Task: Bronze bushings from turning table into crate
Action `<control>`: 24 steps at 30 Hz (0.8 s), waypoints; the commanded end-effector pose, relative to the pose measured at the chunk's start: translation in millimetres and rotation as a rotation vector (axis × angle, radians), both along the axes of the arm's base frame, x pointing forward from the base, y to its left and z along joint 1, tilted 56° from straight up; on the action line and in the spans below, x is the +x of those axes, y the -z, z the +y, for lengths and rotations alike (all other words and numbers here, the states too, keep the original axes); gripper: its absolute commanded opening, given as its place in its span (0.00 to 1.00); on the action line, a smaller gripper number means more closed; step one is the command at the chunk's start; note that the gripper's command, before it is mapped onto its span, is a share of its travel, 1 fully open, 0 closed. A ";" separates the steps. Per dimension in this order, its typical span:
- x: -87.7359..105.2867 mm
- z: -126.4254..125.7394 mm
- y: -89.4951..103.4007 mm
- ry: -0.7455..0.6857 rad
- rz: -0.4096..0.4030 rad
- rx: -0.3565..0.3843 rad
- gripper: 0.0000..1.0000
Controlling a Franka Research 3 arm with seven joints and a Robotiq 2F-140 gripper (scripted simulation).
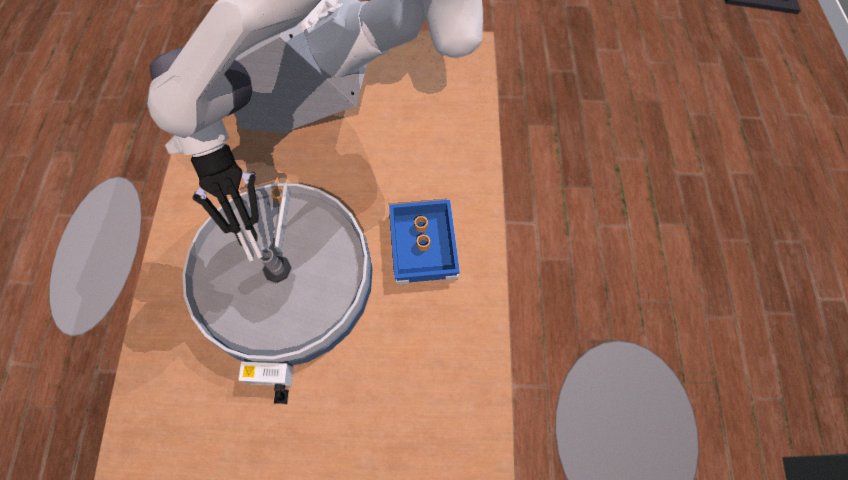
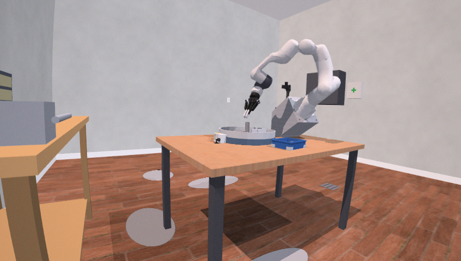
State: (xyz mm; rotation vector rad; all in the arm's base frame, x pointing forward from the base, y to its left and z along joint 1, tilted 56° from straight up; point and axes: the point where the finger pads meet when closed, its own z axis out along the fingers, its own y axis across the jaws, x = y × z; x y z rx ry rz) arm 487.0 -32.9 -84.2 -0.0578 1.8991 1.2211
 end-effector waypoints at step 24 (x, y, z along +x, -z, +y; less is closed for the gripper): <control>-48.7 0.9 4.9 -0.319 0.065 -0.300 0.06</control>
